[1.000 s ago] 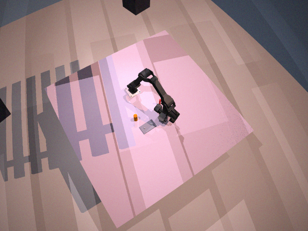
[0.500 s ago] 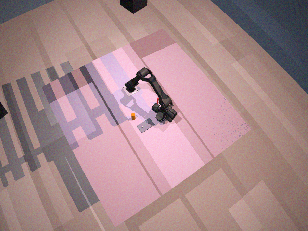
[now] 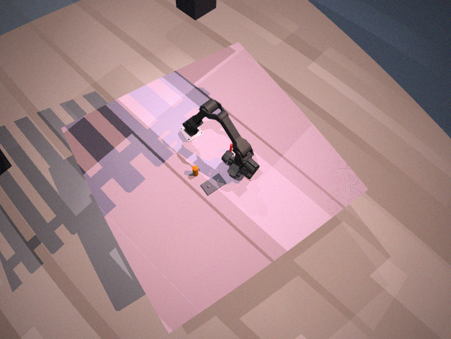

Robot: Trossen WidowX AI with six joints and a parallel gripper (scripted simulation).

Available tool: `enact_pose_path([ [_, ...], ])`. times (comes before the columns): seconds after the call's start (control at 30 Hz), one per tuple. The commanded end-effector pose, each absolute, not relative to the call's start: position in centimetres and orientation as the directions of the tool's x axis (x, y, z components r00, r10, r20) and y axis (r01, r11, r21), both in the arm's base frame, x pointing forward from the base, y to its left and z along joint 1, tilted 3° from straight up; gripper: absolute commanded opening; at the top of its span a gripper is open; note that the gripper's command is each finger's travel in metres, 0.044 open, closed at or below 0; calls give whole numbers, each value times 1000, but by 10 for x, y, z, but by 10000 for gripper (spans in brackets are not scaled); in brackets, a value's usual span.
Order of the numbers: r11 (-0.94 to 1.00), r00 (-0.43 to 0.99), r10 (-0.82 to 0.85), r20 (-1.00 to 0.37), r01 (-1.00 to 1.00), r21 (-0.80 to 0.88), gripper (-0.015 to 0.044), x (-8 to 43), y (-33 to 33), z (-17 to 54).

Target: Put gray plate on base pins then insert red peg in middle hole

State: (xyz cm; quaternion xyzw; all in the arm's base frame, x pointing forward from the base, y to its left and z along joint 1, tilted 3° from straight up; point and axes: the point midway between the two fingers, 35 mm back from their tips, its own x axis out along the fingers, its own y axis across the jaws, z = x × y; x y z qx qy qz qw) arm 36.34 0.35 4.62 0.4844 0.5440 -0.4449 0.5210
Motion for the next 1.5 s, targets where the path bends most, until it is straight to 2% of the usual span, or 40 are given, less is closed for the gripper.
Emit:
enact_pose_path([
  [0.0, 133, 28, 58, -998, 991, 36, 0, 369, 1, 61],
  [1.2, 133, 28, 57, -998, 991, 35, 0, 357, -9, 174],
  [1.47, 118, 27, 57, -998, 992, 34, 0, 357, -16, 171],
])
